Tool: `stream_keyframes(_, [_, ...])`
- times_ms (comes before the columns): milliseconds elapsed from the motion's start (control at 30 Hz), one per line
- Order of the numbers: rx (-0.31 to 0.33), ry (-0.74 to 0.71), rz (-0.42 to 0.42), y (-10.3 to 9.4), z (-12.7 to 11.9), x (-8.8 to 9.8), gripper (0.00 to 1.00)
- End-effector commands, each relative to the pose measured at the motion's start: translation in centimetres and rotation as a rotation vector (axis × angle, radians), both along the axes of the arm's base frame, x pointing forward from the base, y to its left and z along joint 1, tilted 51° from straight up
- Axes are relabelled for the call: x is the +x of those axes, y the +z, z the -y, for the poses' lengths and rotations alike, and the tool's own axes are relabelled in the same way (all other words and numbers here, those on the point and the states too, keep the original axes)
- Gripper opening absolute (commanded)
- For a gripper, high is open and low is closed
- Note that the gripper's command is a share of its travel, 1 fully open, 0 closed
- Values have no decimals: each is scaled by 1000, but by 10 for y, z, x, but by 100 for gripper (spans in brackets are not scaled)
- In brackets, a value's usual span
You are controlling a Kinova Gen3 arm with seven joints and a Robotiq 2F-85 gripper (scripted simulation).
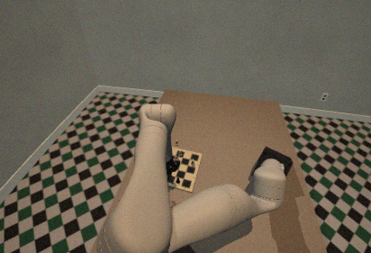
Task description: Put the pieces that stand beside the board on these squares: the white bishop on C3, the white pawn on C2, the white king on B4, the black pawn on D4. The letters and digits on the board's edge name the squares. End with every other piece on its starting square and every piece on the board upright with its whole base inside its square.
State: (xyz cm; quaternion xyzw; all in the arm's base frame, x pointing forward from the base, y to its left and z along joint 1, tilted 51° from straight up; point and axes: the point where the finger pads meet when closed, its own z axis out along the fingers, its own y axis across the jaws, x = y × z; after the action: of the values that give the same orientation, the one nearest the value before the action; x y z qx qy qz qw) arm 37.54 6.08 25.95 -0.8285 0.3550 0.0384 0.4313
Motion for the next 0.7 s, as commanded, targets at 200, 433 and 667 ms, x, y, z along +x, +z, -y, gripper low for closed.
stream_keyframes(200, [0, -1, 1, 0, 0, 0, 37])
stream_keyframes(433, [0, -1, 1, -1, -1, 1, 37])
stream_keyframes(667, [0, -1, 1, -5, -6, 2, 37])
